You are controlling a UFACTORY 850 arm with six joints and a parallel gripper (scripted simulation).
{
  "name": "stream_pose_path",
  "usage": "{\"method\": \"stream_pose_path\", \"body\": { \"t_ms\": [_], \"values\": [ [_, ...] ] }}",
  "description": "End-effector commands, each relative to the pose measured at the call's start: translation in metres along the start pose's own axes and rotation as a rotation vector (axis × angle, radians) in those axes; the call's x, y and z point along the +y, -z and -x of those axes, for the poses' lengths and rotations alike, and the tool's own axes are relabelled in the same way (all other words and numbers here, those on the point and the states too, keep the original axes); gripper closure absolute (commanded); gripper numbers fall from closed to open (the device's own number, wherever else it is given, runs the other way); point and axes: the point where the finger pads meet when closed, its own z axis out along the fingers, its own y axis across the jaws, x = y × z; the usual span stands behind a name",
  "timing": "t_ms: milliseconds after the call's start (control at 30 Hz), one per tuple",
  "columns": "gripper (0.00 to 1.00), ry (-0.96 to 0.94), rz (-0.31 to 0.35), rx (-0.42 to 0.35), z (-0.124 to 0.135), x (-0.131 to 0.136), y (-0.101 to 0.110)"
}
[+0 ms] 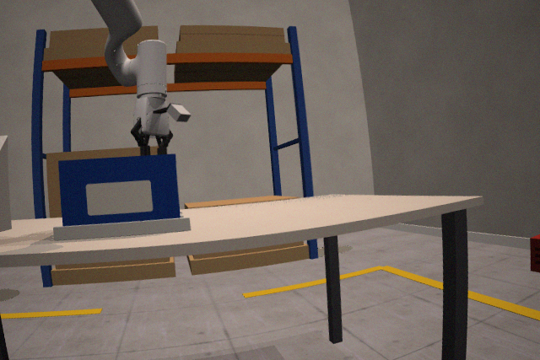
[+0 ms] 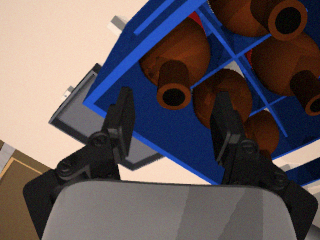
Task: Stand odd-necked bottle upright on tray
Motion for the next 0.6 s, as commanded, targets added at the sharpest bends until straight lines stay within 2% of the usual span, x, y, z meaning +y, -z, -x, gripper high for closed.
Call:
{"method": "stream_pose_path", "body": {
  "t_ms": [0,567],
  "values": [
    [0.35,-0.001,-0.001,0.001,-0.001,0.000,-0.003],
    [0.35,-0.001,-0.001,0.001,-0.001,0.000,-0.021]
  ]
}}
